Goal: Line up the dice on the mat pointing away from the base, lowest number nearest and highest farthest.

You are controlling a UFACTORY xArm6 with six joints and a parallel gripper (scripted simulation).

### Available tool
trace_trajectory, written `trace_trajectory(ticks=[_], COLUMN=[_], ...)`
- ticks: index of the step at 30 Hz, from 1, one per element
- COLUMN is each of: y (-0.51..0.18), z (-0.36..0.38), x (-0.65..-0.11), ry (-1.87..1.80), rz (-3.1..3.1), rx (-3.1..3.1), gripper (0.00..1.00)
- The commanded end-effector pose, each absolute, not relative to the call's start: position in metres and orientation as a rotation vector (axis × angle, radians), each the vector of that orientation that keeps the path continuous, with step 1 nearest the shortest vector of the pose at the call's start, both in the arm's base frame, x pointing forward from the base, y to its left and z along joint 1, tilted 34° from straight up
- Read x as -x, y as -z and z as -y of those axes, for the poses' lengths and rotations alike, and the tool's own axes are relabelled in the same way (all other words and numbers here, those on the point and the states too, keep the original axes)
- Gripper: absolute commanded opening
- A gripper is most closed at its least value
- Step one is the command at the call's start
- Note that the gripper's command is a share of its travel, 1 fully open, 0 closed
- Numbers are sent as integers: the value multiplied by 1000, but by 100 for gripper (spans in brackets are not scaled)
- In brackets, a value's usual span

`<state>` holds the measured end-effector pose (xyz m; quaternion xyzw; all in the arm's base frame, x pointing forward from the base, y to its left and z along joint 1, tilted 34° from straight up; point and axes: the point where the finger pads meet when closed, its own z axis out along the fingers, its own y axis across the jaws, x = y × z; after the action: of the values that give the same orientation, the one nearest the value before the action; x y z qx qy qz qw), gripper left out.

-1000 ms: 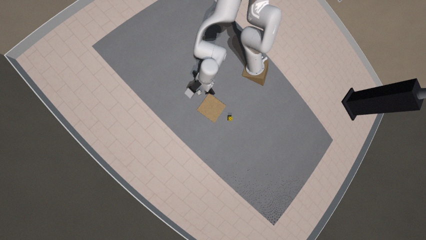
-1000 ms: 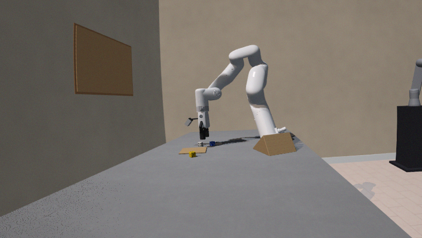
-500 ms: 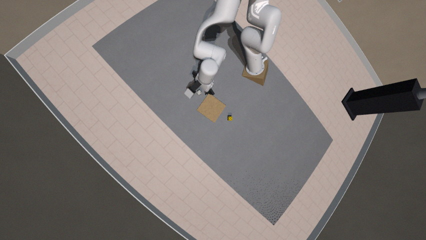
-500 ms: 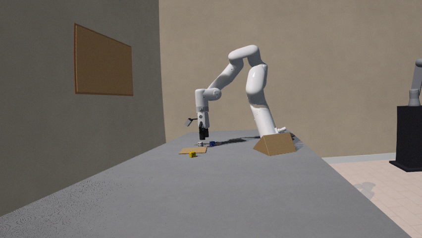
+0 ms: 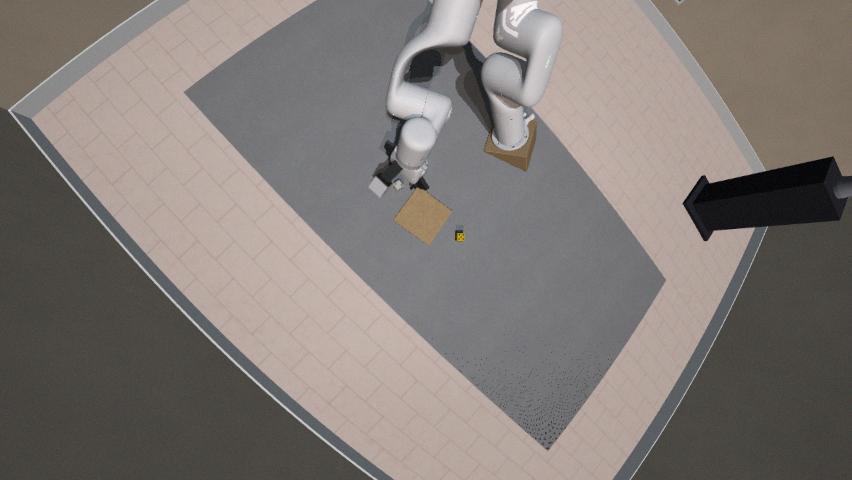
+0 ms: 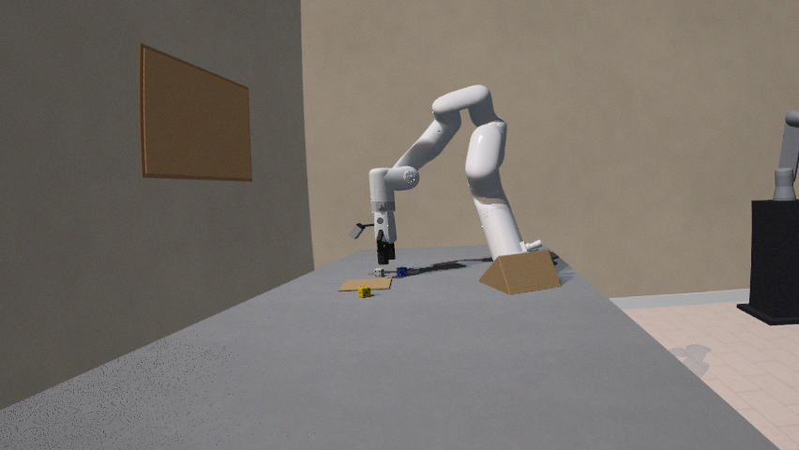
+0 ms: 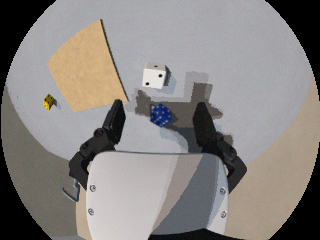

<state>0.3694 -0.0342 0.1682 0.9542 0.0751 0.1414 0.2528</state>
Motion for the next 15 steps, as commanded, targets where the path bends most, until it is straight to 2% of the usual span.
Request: trace_trajectory(ticks=[1, 15], y=[-169, -171], z=[34, 30], x=[-370, -380], ry=[-389, -389], rz=[-204, -204], rx=[-2594, -2594], gripper=[100, 100])
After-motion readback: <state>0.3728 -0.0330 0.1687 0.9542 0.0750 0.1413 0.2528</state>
